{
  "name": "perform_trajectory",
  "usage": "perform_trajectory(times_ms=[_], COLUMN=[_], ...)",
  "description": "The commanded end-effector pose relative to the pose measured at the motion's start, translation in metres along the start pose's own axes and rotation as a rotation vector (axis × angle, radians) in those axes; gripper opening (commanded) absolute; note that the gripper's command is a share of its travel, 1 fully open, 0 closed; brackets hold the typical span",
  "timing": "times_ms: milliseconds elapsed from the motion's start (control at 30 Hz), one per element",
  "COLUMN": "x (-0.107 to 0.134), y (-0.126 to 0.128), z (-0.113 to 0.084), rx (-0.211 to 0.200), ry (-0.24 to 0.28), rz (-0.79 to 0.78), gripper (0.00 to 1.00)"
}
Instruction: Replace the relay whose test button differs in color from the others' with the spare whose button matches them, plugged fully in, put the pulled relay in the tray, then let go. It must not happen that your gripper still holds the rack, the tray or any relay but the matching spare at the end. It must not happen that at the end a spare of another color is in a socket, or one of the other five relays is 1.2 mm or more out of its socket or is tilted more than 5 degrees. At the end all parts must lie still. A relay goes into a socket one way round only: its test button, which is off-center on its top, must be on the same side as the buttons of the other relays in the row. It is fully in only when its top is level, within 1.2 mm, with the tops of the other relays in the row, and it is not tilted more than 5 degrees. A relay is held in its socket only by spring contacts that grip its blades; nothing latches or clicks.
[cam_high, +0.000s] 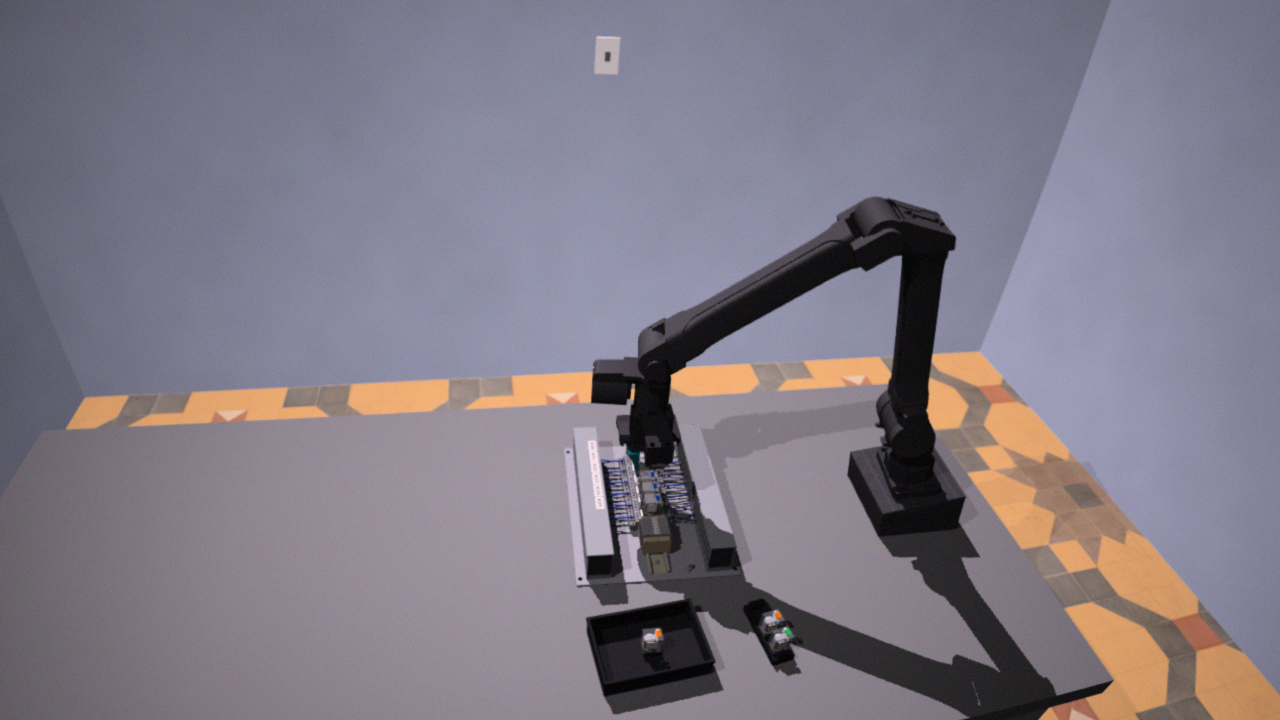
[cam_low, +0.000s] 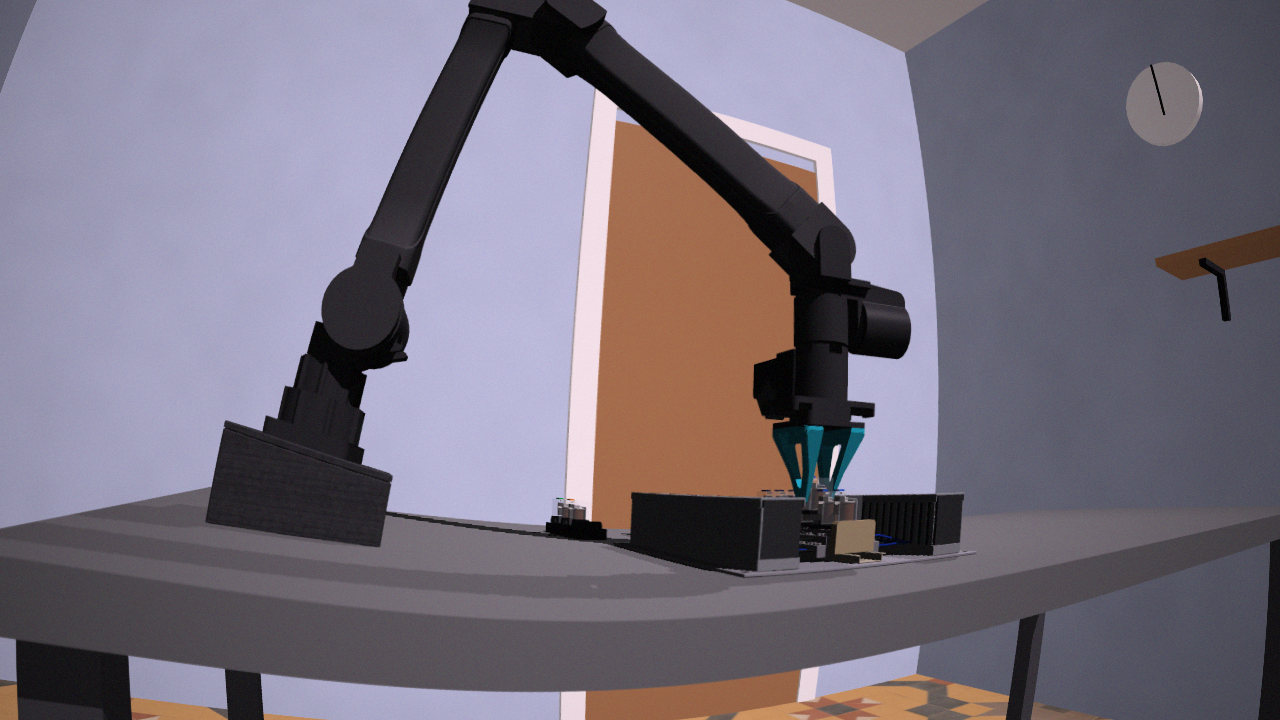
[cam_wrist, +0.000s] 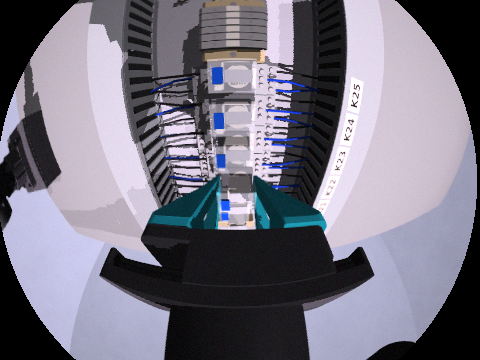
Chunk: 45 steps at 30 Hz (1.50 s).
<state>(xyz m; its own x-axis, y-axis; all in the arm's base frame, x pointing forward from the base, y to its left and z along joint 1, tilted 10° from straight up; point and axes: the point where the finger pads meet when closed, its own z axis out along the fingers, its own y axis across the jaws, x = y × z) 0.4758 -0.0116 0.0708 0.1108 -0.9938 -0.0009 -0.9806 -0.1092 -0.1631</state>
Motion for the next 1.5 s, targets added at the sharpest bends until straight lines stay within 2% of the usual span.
perform_trajectory(times_ms=[0,200,600,1467], x=[0.006,0.007,0.007,0.007], y=[-0.002,-0.012,-0.024,-0.022], z=[-0.012,-0.019,-0.027,-0.024], rx=[0.026,0.057,0.087,0.078], ry=[0.001,0.005,0.009,0.008], rz=[0.003,0.001,0.0,0.0], gripper=[0.0,0.0,0.0,0.0])
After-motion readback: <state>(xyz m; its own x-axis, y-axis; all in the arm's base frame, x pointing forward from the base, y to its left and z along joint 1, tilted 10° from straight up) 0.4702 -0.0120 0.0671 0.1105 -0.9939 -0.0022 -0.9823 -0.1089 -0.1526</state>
